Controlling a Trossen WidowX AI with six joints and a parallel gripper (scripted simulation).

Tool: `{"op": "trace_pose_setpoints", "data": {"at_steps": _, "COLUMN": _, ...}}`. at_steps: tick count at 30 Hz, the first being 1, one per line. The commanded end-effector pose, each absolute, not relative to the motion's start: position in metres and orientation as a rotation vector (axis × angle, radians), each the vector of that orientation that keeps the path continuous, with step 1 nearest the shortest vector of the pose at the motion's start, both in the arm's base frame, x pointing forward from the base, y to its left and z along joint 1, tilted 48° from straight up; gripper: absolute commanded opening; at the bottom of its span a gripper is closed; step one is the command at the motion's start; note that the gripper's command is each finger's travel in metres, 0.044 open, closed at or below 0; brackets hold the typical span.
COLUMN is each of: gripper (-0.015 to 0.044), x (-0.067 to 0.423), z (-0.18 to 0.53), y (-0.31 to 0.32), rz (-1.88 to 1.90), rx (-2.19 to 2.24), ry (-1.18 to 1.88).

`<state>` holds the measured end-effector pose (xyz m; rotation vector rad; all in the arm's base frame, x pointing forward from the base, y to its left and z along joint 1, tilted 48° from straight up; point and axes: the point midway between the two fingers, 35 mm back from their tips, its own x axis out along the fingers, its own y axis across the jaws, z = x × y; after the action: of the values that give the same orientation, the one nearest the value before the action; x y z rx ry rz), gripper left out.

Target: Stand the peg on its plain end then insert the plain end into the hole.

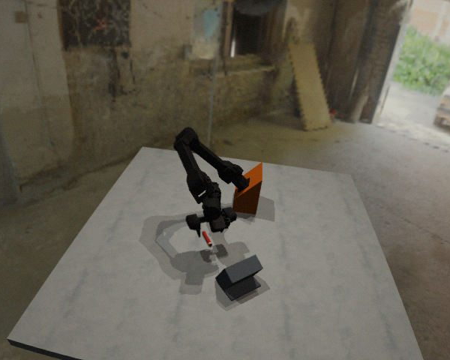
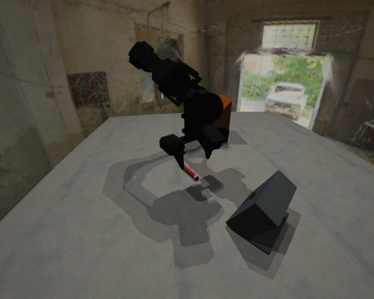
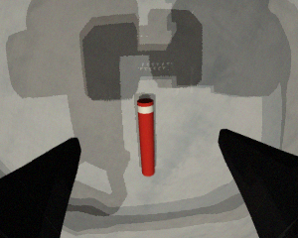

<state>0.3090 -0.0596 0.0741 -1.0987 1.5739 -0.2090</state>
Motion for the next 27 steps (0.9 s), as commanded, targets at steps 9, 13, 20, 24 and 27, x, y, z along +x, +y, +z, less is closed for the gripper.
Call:
{"op": "trace_pose_setpoints", "data": {"at_steps": 9, "gripper": 0.044, "x": 0.31, "z": 0.059, "y": -0.075, "rz": -0.21, "rx": -1.108, "ry": 1.582}}
{"op": "trace_pose_setpoints", "data": {"at_steps": 13, "gripper": 0.044, "x": 0.31, "z": 0.055, "y": -0.08, "rz": -0.21, "rx": -1.109, "ry": 1.582}}
{"op": "trace_pose_setpoints", "data": {"at_steps": 20, "gripper": 0.044, "x": 0.311, "z": 0.048, "y": -0.088, "rz": -0.212, "rx": -1.11, "ry": 1.582}}
{"op": "trace_pose_setpoints", "data": {"at_steps": 24, "gripper": 0.044, "x": 0.31, "z": 0.044, "y": -0.093, "rz": -0.213, "rx": -1.111, "ry": 1.582}}
{"op": "trace_pose_setpoints", "data": {"at_steps": 27, "gripper": 0.044, "x": 0.31, "z": 0.041, "y": -0.097, "rz": -0.214, "rx": -1.112, "ry": 1.582}}
